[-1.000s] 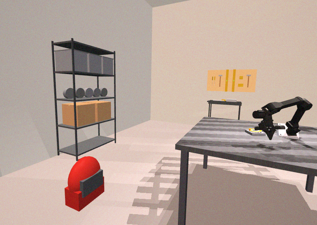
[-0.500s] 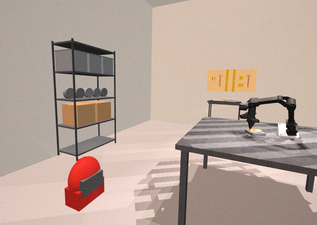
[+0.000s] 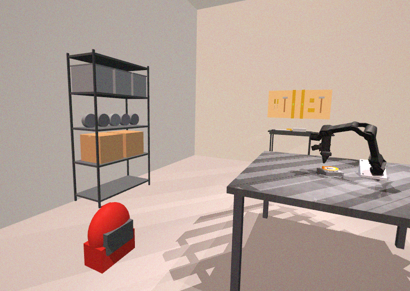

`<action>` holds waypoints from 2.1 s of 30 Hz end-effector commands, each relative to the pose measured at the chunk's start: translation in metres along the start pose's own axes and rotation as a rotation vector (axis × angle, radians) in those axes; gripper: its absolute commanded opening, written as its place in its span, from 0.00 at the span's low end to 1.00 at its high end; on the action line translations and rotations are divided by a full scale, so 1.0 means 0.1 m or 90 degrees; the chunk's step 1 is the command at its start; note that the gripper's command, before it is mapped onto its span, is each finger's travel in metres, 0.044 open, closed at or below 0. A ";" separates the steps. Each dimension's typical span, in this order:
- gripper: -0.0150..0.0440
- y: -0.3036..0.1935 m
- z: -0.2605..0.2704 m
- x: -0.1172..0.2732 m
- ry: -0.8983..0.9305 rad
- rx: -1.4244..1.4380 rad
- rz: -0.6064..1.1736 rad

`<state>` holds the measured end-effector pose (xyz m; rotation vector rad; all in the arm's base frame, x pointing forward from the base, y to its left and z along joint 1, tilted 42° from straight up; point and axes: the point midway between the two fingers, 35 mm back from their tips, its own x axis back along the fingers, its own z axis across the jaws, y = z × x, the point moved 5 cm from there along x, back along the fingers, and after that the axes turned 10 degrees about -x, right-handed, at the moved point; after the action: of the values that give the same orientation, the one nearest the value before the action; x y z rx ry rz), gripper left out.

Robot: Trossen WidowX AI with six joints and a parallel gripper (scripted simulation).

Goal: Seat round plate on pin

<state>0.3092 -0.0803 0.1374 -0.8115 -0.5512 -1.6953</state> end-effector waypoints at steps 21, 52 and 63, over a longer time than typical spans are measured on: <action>0.25 0.09 -0.17 -0.34 0.003 -0.005 0.005; 0.25 0.12 -0.34 -0.34 0.003 -0.005 0.004; 0.25 0.13 -0.41 -0.34 0.002 -0.005 0.004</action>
<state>0.3177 -0.0877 0.0894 -0.8008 -0.5348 -1.7011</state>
